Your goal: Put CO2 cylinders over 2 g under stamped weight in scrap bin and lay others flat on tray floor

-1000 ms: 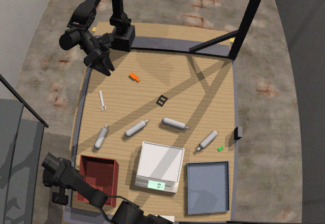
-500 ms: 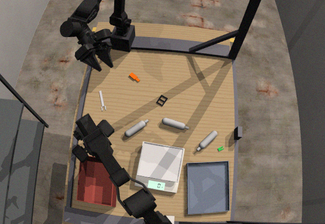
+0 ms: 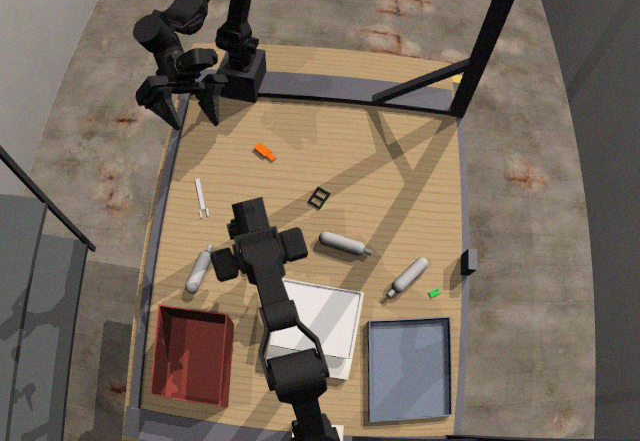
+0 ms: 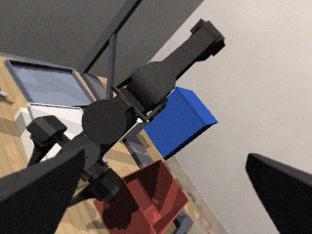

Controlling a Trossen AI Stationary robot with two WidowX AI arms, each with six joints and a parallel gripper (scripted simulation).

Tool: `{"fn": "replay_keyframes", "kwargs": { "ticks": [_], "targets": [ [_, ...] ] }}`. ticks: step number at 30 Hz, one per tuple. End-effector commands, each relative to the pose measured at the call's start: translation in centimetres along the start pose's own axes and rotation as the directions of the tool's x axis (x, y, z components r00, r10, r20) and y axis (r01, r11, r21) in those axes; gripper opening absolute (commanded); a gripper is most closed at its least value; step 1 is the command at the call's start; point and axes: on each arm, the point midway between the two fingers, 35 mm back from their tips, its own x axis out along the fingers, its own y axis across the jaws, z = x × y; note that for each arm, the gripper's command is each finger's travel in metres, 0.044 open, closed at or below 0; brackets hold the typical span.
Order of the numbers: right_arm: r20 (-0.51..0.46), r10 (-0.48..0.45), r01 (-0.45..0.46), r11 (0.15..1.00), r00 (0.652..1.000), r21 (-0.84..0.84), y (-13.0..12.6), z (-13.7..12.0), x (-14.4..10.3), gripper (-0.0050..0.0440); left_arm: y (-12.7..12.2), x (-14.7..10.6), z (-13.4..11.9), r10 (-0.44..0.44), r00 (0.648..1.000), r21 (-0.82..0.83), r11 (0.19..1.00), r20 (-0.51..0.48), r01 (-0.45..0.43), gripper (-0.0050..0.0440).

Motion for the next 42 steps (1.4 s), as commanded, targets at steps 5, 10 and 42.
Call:
{"fn": "replay_keyframes", "kwargs": {
  "ticks": [5,10,42],
  "targets": [
    [-0.020,-0.234,0.233,0.953,0.972,0.192,-0.9,0.5,-1.8,0.0440,-2.8,0.3,0.0,-0.036,0.999,0.079,0.996,-0.008,0.036,0.0440],
    [-0.045,-0.328,0.327,0.903,0.944,0.278,-1.3,0.6,-2.5,0.0440,-2.7,-0.3,0.4,-0.037,0.999,0.079,0.996,0.007,0.036,0.0440],
    [-0.250,-0.637,0.636,0.497,0.729,0.590,-3.9,2.0,-5.5,0.0440,-2.8,-0.1,0.7,-0.038,0.999,0.084,0.996,0.009,0.037,0.0392]
  ]
}}
